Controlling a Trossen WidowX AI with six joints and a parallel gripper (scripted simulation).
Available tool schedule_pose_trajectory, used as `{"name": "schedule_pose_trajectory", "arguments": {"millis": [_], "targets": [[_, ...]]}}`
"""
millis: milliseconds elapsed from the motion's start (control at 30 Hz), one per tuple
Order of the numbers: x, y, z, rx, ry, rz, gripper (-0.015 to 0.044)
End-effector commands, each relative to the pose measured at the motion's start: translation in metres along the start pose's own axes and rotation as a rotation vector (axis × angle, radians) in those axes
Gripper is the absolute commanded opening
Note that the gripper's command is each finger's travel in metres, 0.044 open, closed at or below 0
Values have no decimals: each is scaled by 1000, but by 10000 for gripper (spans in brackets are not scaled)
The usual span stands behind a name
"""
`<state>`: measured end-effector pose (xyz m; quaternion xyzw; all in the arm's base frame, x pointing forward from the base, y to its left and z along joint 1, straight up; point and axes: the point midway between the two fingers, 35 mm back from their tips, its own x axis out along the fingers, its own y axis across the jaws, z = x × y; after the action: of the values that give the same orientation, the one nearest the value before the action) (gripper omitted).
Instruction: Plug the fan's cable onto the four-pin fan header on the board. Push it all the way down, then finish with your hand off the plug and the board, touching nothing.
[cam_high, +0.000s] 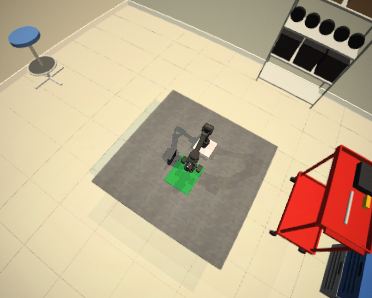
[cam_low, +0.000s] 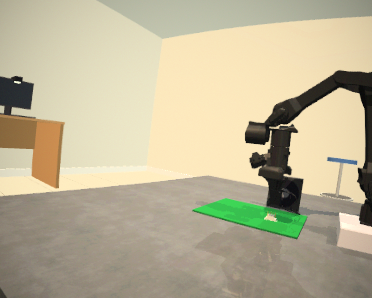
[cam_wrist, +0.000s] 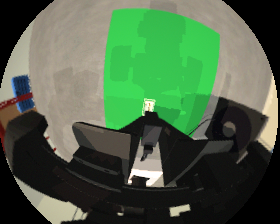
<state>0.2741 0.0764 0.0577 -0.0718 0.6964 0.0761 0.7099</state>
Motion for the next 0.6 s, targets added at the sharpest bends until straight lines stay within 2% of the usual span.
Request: {"name": "schedule_pose_trajectory", "arguments": {"millis": [0,367,567], "targets": [[-2,1,5,3,-7,3,0],[-2,1,5,3,-7,3,0],[20,1,5,3,-7,3,0]]}}
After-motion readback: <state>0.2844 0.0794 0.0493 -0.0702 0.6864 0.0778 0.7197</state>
